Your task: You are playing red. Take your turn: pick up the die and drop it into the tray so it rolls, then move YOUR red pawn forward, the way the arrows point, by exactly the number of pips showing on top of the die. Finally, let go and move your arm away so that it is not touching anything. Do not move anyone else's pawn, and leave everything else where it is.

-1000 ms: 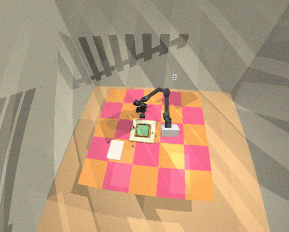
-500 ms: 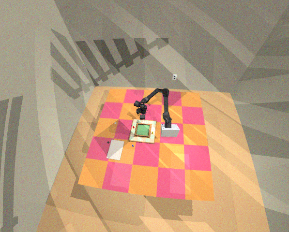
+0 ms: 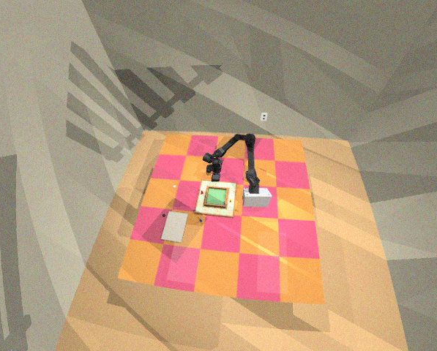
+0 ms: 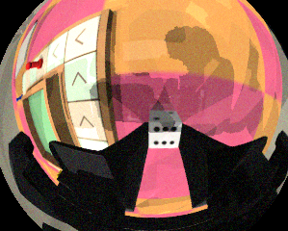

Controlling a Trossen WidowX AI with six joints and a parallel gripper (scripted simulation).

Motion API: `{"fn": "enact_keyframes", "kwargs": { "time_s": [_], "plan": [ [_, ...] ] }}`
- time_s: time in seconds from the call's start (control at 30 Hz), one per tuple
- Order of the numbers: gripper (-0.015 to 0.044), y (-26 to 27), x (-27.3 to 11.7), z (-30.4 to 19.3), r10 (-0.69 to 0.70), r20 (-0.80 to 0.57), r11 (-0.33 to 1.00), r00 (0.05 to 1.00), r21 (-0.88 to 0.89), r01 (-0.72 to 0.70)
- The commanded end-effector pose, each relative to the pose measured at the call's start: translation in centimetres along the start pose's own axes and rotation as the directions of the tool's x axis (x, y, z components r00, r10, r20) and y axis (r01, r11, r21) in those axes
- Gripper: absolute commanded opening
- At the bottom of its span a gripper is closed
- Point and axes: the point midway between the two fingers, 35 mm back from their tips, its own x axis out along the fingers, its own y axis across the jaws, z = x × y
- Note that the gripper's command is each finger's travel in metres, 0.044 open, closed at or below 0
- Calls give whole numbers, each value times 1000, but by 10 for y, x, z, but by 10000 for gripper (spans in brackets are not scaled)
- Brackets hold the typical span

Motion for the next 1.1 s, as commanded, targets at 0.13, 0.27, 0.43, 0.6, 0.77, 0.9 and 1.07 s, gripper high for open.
{"fn": "enact_keyframes", "kwargs": {
  "time_s": [0.13,0.27,0.43,0.6,0.77,0.9,1.07],
  "plan": [
    [0,2,-9,2,8,2,1000,1000,-2,-8],
    [0,6,-34,6,16,1,1000,1000,-1,-16],
    [0,8,-66,7,20,0,1000,1000,2,-20],
    [0,9,-99,4,18,1,1000,1000,2,-18],
    [0,8,-122,0,11,1,1000,1000,-3,-11],
    [0,8,-122,0,11,1,1000,1000,-9,-11],
    [0,27,-118,4,18,2,987,1000,-158,-17]
  ]
}}
